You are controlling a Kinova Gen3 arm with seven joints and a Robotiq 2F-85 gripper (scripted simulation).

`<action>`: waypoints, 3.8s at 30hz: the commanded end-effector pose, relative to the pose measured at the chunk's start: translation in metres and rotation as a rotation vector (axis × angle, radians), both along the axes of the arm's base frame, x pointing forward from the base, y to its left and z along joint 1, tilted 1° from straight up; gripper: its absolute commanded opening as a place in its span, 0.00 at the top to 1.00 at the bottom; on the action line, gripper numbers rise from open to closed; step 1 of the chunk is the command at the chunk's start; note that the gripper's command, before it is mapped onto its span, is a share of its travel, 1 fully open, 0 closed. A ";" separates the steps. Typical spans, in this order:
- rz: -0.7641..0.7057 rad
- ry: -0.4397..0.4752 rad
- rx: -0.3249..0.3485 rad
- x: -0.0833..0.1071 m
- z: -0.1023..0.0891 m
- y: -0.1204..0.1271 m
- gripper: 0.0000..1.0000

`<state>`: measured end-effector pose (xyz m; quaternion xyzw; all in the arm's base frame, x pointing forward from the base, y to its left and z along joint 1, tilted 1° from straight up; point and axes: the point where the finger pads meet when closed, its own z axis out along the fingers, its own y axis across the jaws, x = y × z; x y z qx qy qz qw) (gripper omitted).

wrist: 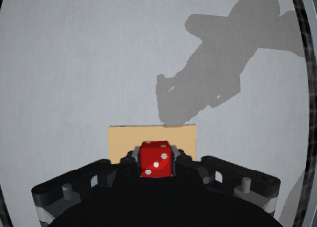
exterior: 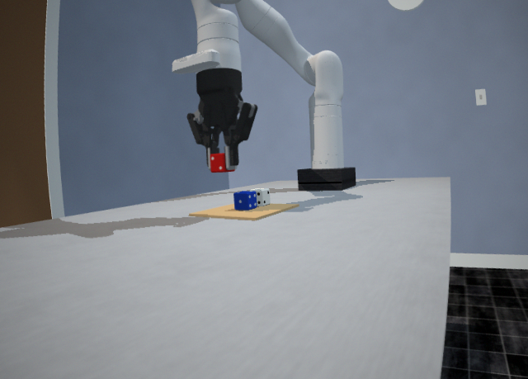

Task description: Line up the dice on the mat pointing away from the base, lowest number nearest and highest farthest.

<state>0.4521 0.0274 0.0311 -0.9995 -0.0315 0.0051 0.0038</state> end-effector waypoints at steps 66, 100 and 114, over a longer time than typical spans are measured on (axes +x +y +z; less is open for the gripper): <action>0.009 0.005 0.011 -0.003 -0.065 0.008 0.74; 0.009 0.004 0.012 -0.002 -0.065 0.009 0.74; 0.010 0.003 0.012 -0.001 -0.065 0.009 0.74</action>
